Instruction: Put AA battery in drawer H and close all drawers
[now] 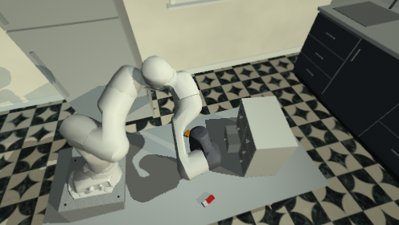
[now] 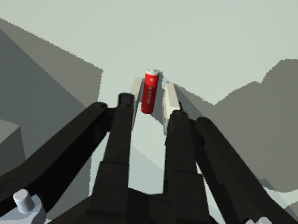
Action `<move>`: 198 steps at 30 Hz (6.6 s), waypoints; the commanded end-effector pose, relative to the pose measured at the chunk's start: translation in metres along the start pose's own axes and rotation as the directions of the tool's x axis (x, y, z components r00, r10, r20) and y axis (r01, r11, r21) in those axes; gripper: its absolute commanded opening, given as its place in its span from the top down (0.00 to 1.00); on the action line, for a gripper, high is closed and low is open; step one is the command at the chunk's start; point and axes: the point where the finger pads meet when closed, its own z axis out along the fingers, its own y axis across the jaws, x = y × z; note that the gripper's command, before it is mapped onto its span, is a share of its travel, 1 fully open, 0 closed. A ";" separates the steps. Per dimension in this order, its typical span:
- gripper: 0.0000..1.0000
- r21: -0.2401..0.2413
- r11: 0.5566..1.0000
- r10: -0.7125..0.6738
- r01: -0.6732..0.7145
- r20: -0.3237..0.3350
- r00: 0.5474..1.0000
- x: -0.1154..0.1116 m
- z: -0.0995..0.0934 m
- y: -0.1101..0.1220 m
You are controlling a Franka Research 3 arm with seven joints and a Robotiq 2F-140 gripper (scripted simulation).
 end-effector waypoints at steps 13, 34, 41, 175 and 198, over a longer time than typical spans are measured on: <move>0.83 0.005 1.000 -0.009 0.009 -0.002 1.000 0.001 0.001 -0.002; 0.94 0.005 1.000 -0.009 0.009 -0.002 1.000 0.001 0.001 -0.002; 0.94 0.005 1.000 -0.009 0.010 -0.002 1.000 0.001 -0.010 -0.002; 0.94 -0.008 0.104 -0.887 0.995 -0.453 0.089 -0.132 -0.129 -0.038; 0.94 -0.008 0.104 -0.809 0.995 -0.582 0.080 -0.132 -0.125 -0.033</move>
